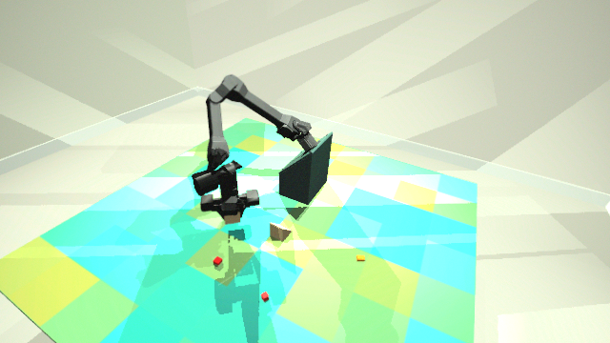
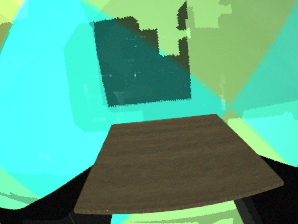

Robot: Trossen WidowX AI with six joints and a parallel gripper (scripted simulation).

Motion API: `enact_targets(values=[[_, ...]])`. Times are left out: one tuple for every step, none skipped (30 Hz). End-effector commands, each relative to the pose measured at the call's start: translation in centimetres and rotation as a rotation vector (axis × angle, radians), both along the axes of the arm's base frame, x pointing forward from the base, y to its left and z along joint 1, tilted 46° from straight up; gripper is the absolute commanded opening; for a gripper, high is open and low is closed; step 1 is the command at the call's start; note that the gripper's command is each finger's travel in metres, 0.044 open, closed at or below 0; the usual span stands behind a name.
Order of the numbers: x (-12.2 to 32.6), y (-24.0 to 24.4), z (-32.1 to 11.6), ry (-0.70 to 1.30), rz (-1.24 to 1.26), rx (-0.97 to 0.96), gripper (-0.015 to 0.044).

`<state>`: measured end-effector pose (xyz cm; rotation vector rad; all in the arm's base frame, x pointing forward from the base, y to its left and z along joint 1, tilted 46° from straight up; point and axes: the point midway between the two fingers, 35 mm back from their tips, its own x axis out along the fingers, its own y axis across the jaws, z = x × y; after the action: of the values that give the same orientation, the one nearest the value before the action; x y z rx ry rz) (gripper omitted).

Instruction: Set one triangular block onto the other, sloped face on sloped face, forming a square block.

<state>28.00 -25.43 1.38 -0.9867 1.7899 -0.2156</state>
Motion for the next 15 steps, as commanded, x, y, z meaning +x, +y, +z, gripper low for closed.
enact_targets(values=[[0.00, -0.03, 0.06, 0.091, 0.087, 0.012, 0.0000], [0.00, -0.02, 0.06, 0.111, 0.105, 0.015, 0.0000], [-0.01, -0.02, 0.06, 0.128, 0.123, 0.018, 0.0000], [-0.01, -0.02, 0.06, 0.147, 0.141, 0.021, 0.0000], [-0.01, -0.02, 0.05, 0.166, 0.159, 0.025, 0.0000], [-0.01, -0.02, 0.05, 0.184, 0.177, 0.028, 0.0000], [-0.02, -0.01, 0.05, 0.202, 0.195, 0.031, 0.0000], [-0.02, -0.01, 0.05, 0.222, 0.214, 0.034, 0.0000], [-0.02, -0.01, 0.05, 0.238, 0.230, 0.037, 0.0000], [-0.02, -0.01, 0.05, 0.248, 0.239, 0.039, 0.0000], [-0.02, -0.01, 0.05, 0.251, 0.243, 0.040, 0.0000], [-0.02, -0.01, 0.05, 0.251, 0.243, 0.040, 0.0000], [-0.02, -0.01, 0.05, 0.251, 0.243, 0.040, 0.0000], [-0.02, -0.01, 0.05, 0.251, 0.243, 0.040, 0.0000], [-0.02, -0.01, 0.05, 0.251, 0.243, 0.040, 0.0000]])
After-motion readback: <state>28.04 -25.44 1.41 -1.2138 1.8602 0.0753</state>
